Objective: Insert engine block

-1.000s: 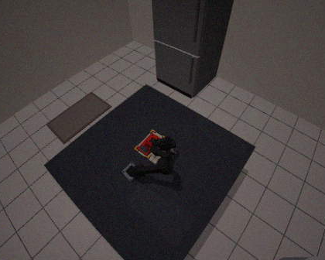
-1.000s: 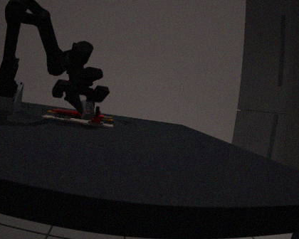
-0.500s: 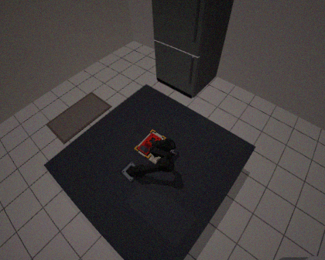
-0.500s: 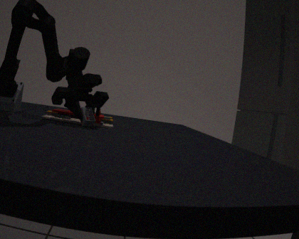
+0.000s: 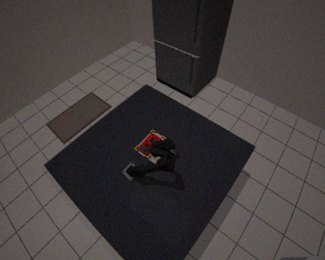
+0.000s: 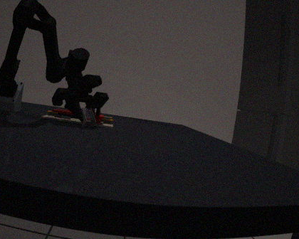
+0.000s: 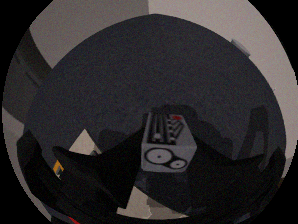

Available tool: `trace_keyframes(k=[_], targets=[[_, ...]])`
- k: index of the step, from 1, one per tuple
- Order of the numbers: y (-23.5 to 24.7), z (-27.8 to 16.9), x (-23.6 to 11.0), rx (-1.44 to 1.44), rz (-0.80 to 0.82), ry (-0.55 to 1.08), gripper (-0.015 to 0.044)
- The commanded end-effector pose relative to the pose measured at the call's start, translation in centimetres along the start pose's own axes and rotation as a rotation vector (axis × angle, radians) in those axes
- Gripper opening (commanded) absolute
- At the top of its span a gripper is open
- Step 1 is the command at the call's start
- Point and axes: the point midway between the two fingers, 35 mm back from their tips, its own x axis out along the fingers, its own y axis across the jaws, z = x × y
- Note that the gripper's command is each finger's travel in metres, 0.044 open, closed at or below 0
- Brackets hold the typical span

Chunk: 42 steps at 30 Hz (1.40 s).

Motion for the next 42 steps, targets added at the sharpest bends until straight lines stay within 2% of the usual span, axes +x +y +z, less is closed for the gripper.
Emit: trace_keyframes(k=[1, 16, 23, 34, 42], targets=[[0.0, 0.0, 0.0, 0.002, -0.001, 0.0, 0.0053], [0.0, 0.0, 0.0, 0.002, -0.001, 0.0, 0.044], [-0.1, 0.0, -0.3, -0.004, -0.015, 0.007, 0.044], [0.1, -0.2, -4.4, -0.015, -0.025, 0.018, 0.044], [0.3, -0.3, -4.2, -0.022, -0.014, 0.018, 0.044]])
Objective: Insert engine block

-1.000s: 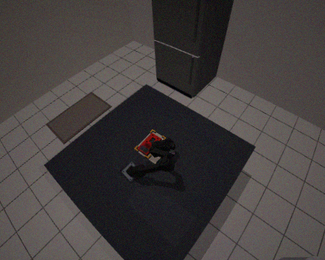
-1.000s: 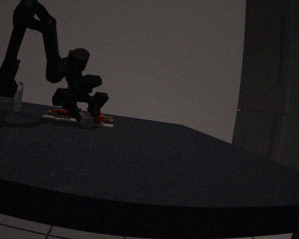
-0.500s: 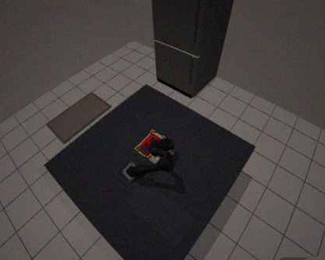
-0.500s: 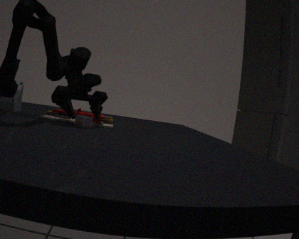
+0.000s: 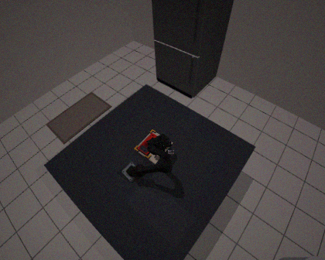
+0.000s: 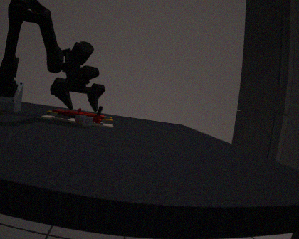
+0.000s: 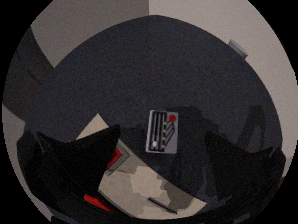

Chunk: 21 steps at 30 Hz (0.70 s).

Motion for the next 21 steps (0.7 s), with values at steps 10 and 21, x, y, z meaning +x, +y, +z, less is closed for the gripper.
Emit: trace_keyframes(k=[10, 21], targets=[[0.1, 0.0, 0.0, -0.004, 0.003, -0.001, 0.044], [4.3, 2.1, 0.5, -0.016, 0.13, 0.059, 0.044]])
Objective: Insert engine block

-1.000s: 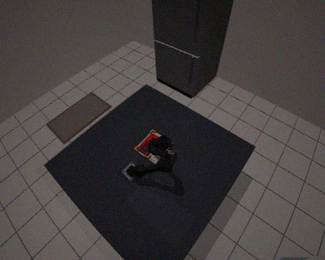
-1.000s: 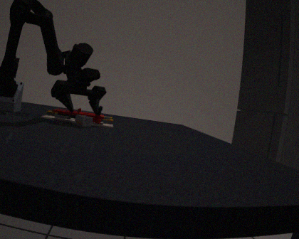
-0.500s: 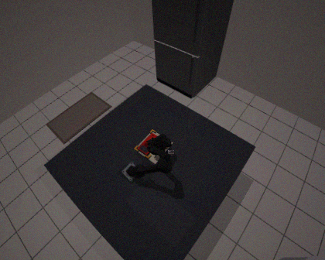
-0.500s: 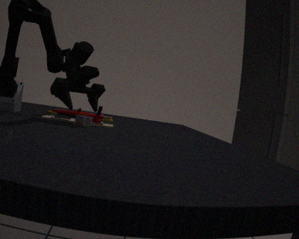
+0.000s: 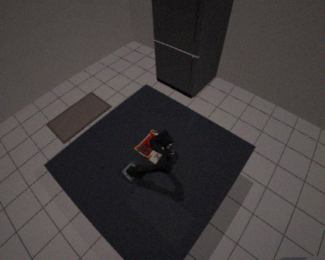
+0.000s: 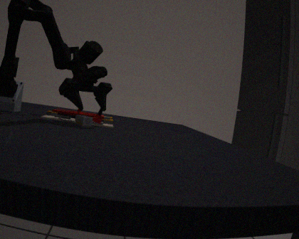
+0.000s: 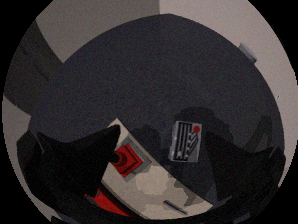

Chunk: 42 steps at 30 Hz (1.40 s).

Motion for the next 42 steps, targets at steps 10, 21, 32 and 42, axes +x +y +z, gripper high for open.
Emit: trace_keyframes(k=[10, 21, 32, 42], targets=[[4.1, 2.0, 0.2, 0.024, 0.132, 0.234, 0.044], [1.1, 3.1, -2.1, 0.052, 0.063, 0.571, 0.044], [-2.6, 4.7, -3.9, 0.064, -0.072, 0.697, 0.044], [-2.6, 4.8, -3.8, 0.064, -0.072, 0.697, 0.044]])
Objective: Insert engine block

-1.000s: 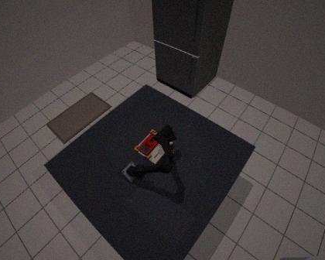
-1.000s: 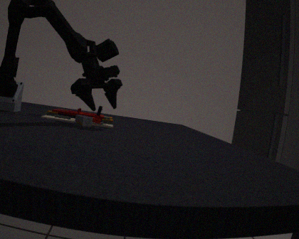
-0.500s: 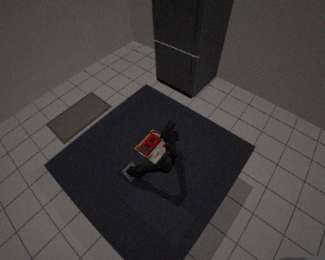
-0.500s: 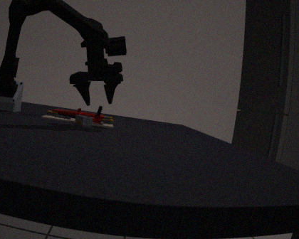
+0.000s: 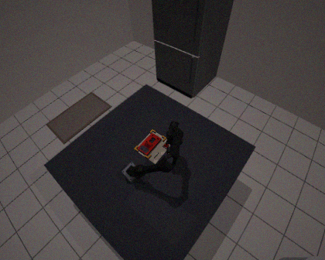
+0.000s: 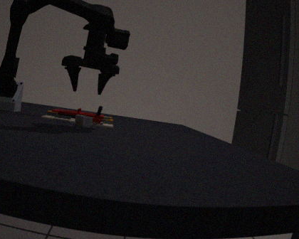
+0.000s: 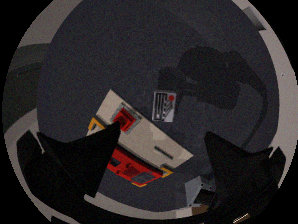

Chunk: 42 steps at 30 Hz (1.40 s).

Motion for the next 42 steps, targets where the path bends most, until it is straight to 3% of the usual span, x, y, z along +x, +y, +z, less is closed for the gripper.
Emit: trace_keyframes(k=[1, 6, 35, 42], targets=[[-0.2, 0.1, -0.1, 0.005, -0.009, 0.015, 0.044], [-0.2, 0.1, 3.8, 0.006, -0.01, 0.014, 0.044], [-0.2, 0.3, 8.2, 0.006, -0.011, 0.012, 0.044], [-0.2, 0.3, 8.2, 0.006, -0.011, 0.012, 0.0256]])
